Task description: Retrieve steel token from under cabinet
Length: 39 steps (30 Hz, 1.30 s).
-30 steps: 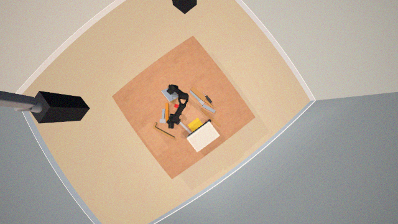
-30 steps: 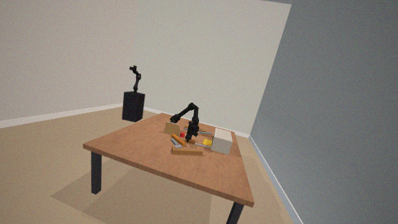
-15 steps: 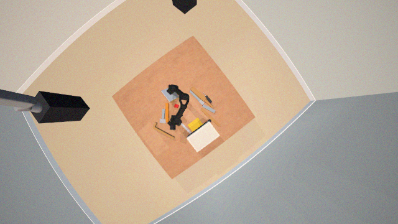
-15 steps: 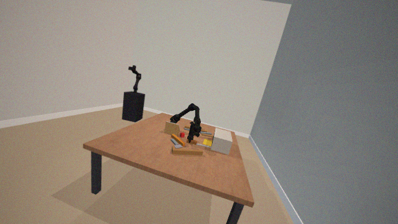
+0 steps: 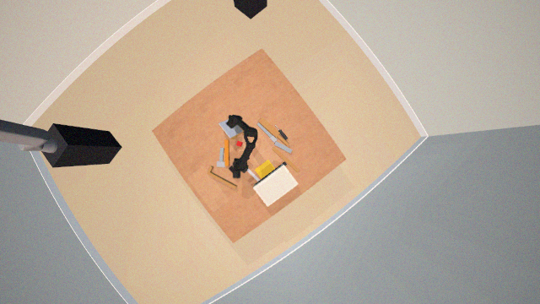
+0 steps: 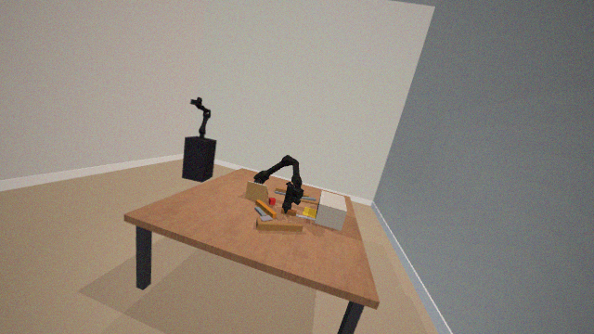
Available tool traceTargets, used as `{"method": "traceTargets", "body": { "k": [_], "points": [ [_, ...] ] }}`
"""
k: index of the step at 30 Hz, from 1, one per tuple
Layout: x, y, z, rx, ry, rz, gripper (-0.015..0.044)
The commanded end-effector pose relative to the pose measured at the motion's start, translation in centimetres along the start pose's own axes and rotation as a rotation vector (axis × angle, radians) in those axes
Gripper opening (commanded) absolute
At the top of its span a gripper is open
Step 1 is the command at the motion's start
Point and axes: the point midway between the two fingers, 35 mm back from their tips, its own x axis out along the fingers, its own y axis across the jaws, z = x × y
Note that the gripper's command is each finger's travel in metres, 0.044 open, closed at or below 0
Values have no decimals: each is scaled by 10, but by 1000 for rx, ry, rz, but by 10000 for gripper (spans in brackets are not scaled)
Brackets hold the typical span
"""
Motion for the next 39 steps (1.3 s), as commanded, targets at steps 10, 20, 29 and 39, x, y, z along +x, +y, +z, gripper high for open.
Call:
{"method": "traceTargets", "body": {
  "k": [10,20,29,39],
  "points": [
    [0,0,18,-4,-6,-1,0],
    [-1,0,30,-4,-6,0,0],
    [-1,0,40,-4,-6,0,0],
    [-1,0,50,-5,-7,0,0]
  ]
}}
